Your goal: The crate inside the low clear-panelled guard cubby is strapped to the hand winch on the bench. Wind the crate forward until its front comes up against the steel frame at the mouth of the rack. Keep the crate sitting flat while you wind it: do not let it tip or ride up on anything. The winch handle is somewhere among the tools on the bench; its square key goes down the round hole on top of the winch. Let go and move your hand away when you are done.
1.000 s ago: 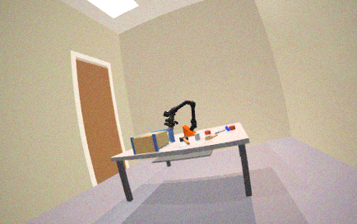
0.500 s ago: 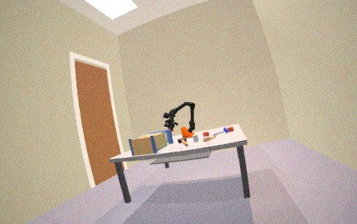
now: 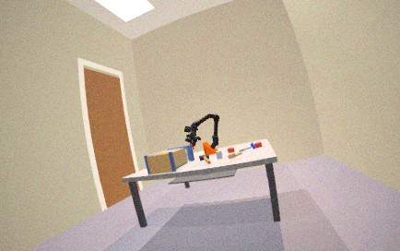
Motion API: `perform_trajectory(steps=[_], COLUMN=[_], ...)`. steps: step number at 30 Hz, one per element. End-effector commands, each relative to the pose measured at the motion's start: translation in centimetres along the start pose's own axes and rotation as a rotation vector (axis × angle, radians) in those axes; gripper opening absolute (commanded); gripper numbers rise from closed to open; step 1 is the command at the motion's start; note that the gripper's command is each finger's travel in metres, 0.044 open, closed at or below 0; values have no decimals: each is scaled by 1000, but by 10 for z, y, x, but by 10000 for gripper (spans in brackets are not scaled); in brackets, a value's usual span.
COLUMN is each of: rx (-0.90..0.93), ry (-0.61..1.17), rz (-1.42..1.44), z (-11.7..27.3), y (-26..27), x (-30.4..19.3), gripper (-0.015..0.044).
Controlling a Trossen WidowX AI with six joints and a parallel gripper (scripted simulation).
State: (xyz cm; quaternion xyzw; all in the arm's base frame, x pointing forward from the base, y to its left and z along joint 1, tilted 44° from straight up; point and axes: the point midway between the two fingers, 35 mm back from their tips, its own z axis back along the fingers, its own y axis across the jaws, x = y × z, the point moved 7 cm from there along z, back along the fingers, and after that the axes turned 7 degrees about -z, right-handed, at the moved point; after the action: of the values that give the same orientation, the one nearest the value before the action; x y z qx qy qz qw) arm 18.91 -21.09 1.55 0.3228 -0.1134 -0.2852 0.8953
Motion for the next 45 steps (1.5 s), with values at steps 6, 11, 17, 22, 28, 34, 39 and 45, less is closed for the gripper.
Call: perform_trajectory(steps=[6, 11, 17, 22, 28, 34, 39, 45], rx=[-14, -14, -15, -15, -16, -16, -17, -18], ry=[20, 20, 20, 21, 21, 21, 21, 22], rz=[-25, -25, -25, -26, -26, -26, -26, -26], z=[8, 11, 15, 18, 21, 25, 27, 30], y=[-7, -10, -15, -19, -25, -32, -38, -45], x=[-19, -25, -32, -38, -44, -50, -54, -59], gripper=[0, 0, 0, 0, 0, 0, 0, 0])
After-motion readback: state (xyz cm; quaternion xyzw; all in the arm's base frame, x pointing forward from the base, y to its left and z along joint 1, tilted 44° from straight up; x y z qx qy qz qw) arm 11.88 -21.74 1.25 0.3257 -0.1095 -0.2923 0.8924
